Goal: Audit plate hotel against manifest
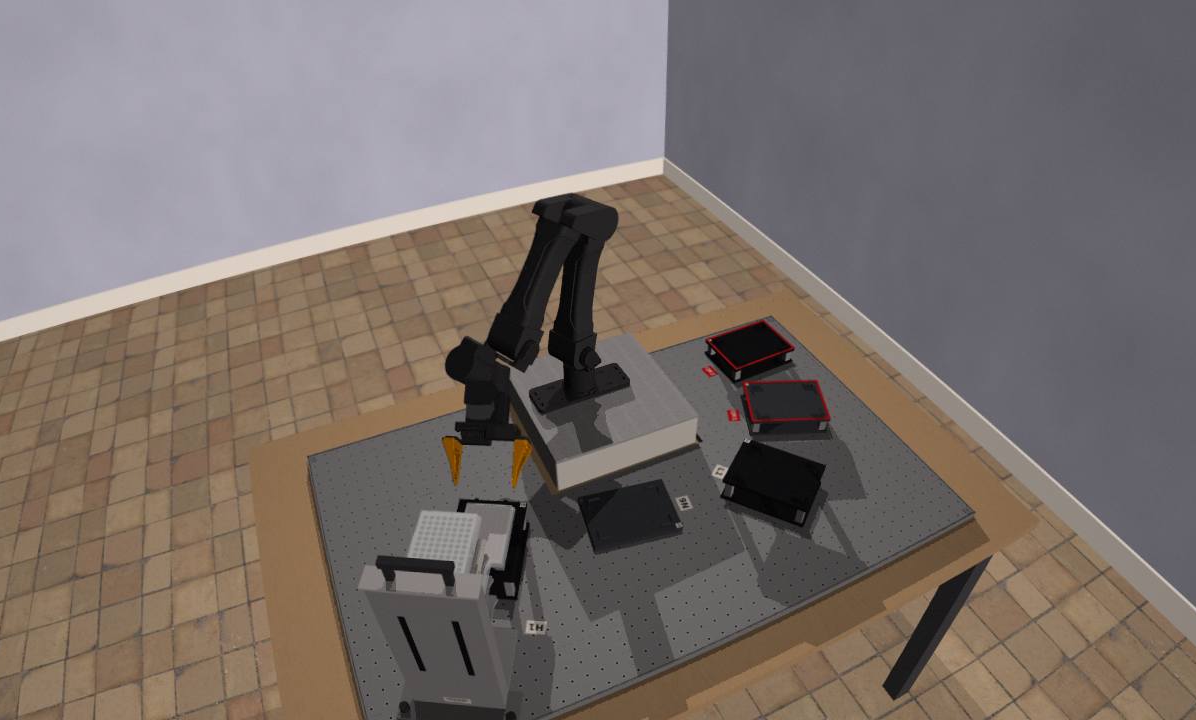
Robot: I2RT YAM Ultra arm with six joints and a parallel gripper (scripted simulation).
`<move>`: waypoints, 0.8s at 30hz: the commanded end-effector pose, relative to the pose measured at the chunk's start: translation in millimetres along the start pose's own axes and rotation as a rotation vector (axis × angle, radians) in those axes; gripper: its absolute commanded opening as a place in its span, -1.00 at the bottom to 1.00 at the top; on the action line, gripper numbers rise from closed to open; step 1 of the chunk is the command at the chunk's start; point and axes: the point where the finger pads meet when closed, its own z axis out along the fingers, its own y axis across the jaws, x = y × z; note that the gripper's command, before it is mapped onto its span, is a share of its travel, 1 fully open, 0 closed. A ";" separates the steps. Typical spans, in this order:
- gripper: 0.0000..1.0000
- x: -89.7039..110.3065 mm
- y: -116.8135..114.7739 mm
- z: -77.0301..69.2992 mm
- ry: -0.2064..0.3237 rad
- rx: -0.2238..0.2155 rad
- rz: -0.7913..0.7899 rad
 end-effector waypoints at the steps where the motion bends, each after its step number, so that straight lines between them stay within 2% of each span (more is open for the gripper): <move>1: 1.00 -5.1 -3.3 5.5 0.058 0.003 -0.004; 15: 1.00 -23.1 -2.4 48.6 0.430 0.004 0.006; 16: 1.00 -23.4 -2.3 49.3 0.457 0.004 0.006; 18: 1.00 -23.4 -2.3 49.3 0.457 0.004 0.006; 24: 1.00 -23.1 -2.0 49.1 0.617 0.005 0.005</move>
